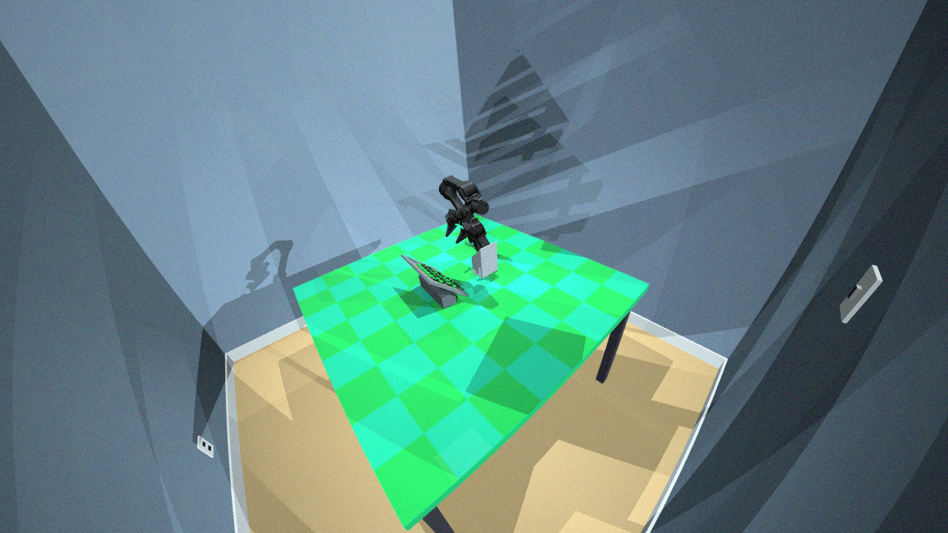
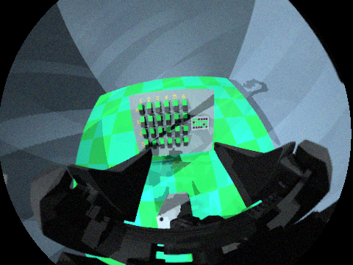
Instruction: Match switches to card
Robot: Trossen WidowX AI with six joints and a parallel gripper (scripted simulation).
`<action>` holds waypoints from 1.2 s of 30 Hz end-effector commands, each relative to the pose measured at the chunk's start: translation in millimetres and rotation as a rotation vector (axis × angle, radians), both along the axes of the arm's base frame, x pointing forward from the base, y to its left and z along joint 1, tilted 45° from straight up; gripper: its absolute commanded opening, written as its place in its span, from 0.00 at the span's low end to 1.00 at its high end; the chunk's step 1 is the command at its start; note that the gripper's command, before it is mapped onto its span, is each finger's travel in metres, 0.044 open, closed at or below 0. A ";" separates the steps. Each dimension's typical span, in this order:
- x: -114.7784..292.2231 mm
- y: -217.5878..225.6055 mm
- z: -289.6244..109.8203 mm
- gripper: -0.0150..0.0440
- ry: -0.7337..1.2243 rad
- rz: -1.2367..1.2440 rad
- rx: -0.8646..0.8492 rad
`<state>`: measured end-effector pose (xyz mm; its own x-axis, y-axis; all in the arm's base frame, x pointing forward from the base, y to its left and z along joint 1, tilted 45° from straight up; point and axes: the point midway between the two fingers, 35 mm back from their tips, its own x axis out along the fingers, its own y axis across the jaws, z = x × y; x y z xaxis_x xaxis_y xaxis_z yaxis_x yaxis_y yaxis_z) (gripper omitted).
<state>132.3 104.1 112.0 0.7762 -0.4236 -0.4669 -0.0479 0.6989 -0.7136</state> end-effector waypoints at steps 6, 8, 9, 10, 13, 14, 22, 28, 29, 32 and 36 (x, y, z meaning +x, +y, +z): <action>38.6 30.1 -41.6 0.67 0.034 0.009 0.029; 60.5 39.1 -55.9 0.58 0.028 0.009 0.034; 72.3 42.2 -62.1 0.53 0.021 0.008 0.034; 84.6 44.2 -67.7 0.49 0.012 0.005 0.032; 103.1 45.1 -74.8 0.35 -0.006 -0.002 0.025; 103.1 45.1 -74.8 0.31 -0.006 -0.002 0.025; 104.0 44.7 -75.6 0.25 -0.006 -0.001 0.026; 129.3 30.4 -91.2 0.25 -0.025 0.016 0.026; 130.1 29.8 -91.5 0.25 -0.026 0.017 0.026; 130.1 29.8 -91.5 0.25 -0.026 0.017 0.026; 137.2 25.8 -95.4 0.25 -0.027 0.017 0.025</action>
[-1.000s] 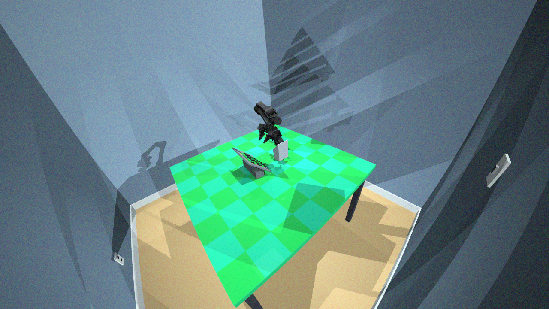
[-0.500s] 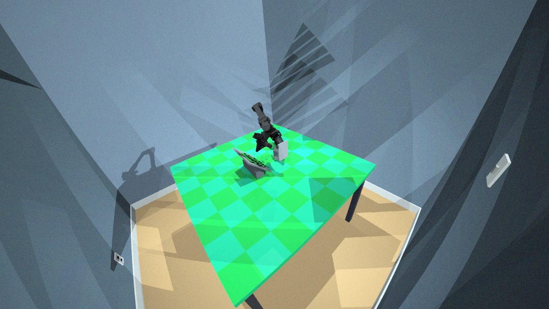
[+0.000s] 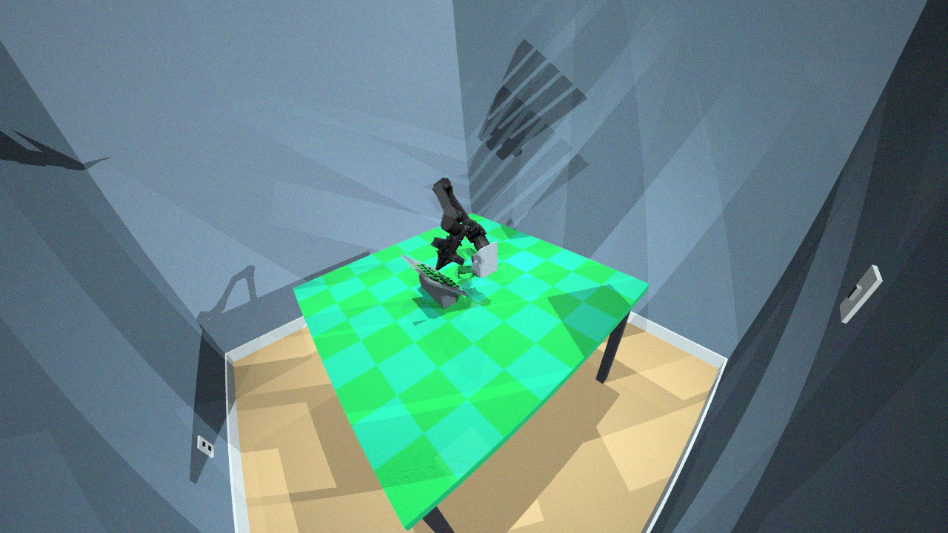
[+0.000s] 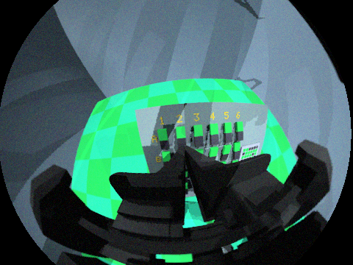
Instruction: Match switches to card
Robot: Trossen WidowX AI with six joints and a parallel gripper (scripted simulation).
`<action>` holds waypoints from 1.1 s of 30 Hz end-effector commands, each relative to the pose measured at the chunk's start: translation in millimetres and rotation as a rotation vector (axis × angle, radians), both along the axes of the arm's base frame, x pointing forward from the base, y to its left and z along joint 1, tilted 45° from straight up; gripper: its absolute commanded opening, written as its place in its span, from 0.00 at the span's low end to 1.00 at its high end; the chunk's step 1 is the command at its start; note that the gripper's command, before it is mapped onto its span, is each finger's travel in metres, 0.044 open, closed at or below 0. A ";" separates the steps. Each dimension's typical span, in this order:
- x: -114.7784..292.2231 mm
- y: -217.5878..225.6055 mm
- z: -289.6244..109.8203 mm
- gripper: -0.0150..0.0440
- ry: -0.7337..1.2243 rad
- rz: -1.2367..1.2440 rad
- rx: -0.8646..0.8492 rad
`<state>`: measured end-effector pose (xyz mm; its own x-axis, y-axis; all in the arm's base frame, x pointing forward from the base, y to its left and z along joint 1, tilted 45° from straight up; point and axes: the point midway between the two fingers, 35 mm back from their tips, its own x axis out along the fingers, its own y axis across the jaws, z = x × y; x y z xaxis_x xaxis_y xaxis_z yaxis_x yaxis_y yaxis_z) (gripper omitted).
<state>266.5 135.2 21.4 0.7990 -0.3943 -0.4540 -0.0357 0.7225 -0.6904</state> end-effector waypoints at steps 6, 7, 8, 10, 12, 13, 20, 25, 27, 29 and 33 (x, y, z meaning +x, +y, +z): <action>6.4 -7.1 -7.0 0.25 0.007 0.000 -0.010; 7.4 -7.6 -7.7 0.25 0.007 0.000 -0.010; 8.5 -8.1 -8.4 0.25 0.007 0.000 -0.010; 10.8 -9.3 -9.8 0.25 0.007 0.000 -0.010; 13.1 -10.6 -11.2 0.25 0.007 0.000 -0.010; 14.0 -11.1 -11.7 0.25 0.007 0.000 -0.010; 14.8 -11.5 -12.1 0.25 0.007 0.000 -0.010; 14.8 -11.5 -12.1 0.25 0.007 0.000 -0.010; 14.8 -11.5 -12.1 0.25 0.007 0.000 -0.010; 14.8 -11.5 -12.1 0.25 0.007 0.000 -0.010; 14.8 -11.5 -12.1 0.25 0.007 0.000 -0.010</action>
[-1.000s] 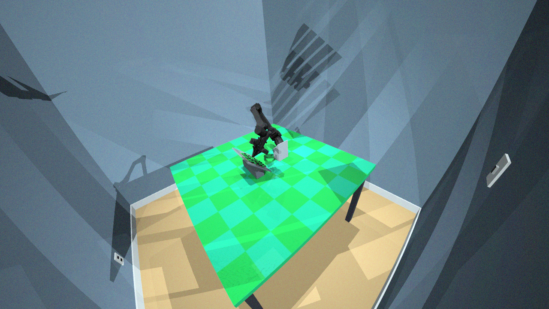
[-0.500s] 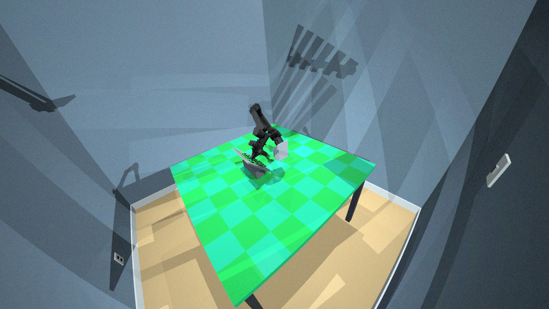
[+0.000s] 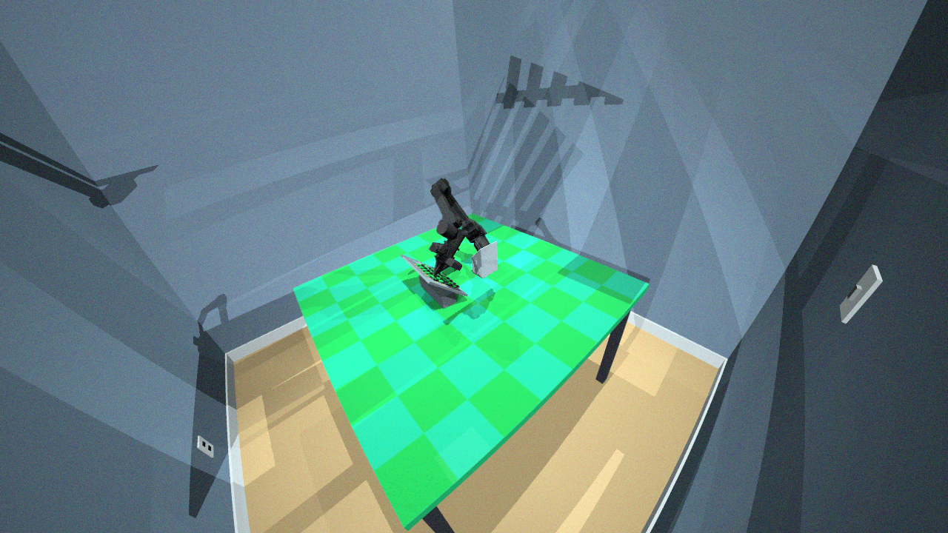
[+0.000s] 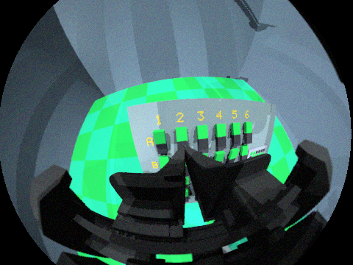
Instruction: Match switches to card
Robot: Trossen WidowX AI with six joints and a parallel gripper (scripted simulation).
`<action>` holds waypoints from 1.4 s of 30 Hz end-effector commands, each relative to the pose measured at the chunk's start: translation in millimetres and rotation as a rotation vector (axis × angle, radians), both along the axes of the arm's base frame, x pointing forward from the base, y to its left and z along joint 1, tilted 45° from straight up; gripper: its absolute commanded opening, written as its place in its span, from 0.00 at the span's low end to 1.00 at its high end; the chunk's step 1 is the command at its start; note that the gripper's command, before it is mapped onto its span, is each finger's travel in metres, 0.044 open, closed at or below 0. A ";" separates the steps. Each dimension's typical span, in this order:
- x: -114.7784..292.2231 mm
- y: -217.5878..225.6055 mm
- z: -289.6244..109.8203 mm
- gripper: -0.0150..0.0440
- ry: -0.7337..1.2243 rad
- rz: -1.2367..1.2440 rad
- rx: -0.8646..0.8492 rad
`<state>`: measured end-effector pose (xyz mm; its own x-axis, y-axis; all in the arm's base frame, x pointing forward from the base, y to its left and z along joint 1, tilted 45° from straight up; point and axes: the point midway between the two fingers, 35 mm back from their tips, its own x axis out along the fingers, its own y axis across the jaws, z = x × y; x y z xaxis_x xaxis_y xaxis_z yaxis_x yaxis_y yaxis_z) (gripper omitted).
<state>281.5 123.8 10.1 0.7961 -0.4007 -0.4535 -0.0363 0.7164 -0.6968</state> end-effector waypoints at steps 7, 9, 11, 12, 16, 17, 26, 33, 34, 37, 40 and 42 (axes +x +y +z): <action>-0.3 -0.1 -0.8 0.25 0.003 0.003 -0.001; -0.2 -0.2 -0.8 0.25 0.003 0.003 -0.001; 0.0 -0.3 -1.0 0.25 0.003 0.003 -0.001; 0.1 -0.3 -1.0 0.25 0.003 0.003 -0.001; 0.5 -0.6 -1.3 0.25 0.003 0.003 -0.001; 0.6 -0.6 -1.3 0.25 0.003 0.003 -0.001; 1.6 -1.1 -1.9 0.25 0.003 0.003 -0.001; 2.3 -1.5 -2.3 0.25 0.003 0.003 -0.001; 2.4 -1.6 -2.4 0.25 0.003 0.003 -0.001; 2.7 -1.8 -2.6 0.25 0.003 0.003 -0.001; 3.1 -1.9 -2.8 0.25 0.003 0.003 -0.001; 3.3 -2.1 -2.9 0.25 0.003 0.003 -0.001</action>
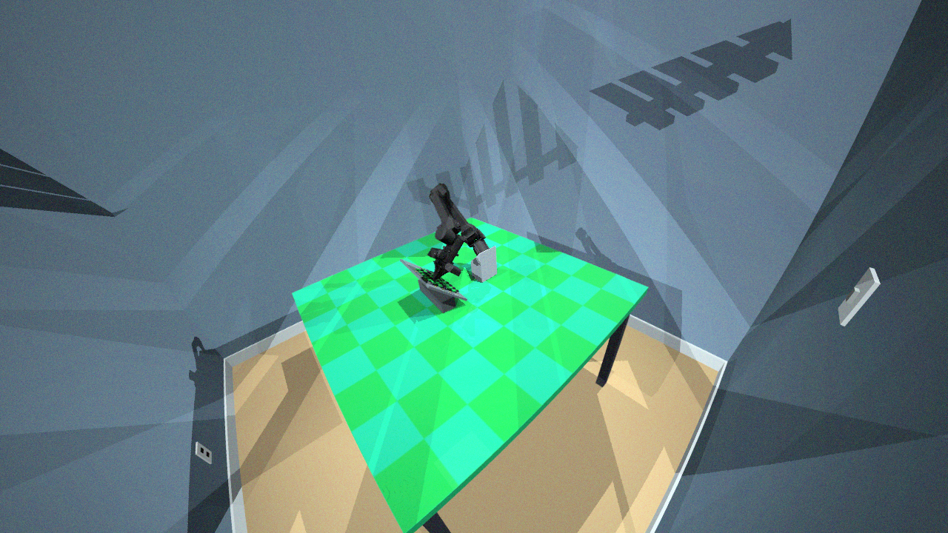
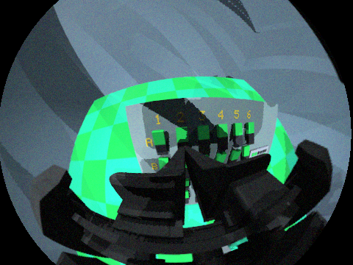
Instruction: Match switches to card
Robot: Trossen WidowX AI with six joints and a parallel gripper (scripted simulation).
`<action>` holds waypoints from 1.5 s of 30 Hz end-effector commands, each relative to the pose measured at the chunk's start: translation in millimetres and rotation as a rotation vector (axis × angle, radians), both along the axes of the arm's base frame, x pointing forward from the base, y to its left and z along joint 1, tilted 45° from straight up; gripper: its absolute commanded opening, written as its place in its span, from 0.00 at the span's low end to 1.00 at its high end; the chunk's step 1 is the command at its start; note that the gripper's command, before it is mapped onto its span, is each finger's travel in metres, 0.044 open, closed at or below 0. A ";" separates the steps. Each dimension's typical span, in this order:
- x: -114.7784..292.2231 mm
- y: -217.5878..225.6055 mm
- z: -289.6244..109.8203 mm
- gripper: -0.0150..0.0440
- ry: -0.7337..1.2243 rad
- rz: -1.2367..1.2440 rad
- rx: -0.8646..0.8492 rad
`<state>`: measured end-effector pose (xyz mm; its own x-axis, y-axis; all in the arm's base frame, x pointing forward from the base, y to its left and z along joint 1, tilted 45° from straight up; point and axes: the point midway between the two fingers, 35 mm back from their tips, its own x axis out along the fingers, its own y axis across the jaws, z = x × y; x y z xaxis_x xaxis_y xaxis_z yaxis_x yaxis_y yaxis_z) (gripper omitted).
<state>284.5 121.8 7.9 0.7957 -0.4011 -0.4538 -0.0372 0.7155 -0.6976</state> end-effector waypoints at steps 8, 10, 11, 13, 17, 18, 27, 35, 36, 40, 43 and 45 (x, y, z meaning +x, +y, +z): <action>1.1 -0.5 -1.2 0.25 0.002 0.002 0.000; -3.3 3.4 0.9 0.25 0.005 -0.002 0.004; -9.0 7.7 2.8 0.25 0.012 -0.004 0.007; -23.3 16.7 9.8 0.25 0.024 -0.009 0.009; -47.9 27.0 28.1 0.25 0.024 -0.016 0.002; -49.1 27.4 29.2 0.25 0.024 -0.016 0.001; -61.9 16.8 17.7 0.25 0.025 -0.016 0.001; -66.2 1.3 0.5 0.25 0.023 -0.010 0.004; -60.6 -1.6 -3.3 0.25 0.020 -0.006 0.004; -47.4 -10.5 -9.4 0.25 0.004 0.002 0.001; -47.4 -10.5 -9.4 0.25 0.004 0.002 0.001; -46.9 -10.7 -9.7 0.25 0.004 0.002 0.001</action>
<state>236.8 114.0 0.0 0.7936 -0.3969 -0.4611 -0.0405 0.7218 -0.6910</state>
